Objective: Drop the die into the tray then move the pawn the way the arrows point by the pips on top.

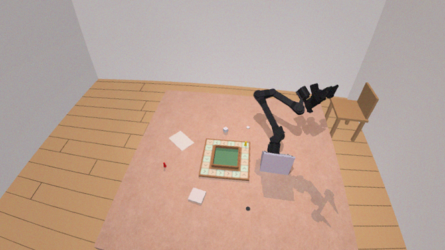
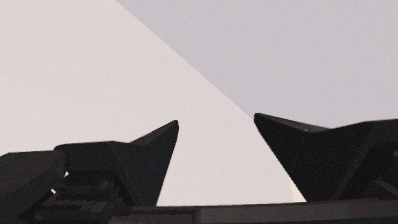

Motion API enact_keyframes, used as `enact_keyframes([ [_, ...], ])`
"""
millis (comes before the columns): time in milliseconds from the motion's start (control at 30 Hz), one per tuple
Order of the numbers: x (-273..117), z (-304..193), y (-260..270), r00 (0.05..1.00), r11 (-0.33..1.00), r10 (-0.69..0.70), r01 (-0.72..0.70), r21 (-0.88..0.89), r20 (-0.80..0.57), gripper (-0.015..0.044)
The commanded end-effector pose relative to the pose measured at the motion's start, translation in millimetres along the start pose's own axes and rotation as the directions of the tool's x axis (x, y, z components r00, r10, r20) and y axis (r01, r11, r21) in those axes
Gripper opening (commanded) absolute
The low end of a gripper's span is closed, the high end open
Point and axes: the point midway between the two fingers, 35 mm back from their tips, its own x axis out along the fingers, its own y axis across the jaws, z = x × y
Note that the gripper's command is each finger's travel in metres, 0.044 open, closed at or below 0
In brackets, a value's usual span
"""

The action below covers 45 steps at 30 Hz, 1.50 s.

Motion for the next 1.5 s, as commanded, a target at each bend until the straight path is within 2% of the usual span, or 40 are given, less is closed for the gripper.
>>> enact_keyframes([
  [0,0.5,-0.2,-0.8,1.0,1.0,-0.003,0.003,-0.004,0.0,0.0374],
  [133,11.6,-4.0,-21.8,0.998,0.994,-0.068,0.067,-0.088,-0.008,0.0275],
  [400,36.4,-4.1,-94.1,0.963,0.923,-0.271,0.255,-0.289,-0.016,0.0275],
  [667,43.8,4.5,-208.2,0.796,0.64,-0.605,0.486,-0.595,-0.001,0.0275],
  [933,1.2,44.4,-325.7,0.481,0.251,-0.873,0.589,-0.768,0.083,0.0275],
  [1100,-50.6,78.2,-384.1,0.227,-0.004,-0.963,0.523,-0.852,0.143,0.0275],
  [1300,-125.3,116.0,-433.7,-0.087,-0.202,-0.979,0.383,-0.901,0.183,0.0275],
  [1467,-204.8,149.2,-458.8,-0.366,-0.295,-0.911,0.26,-0.919,0.189,0.0275],
])
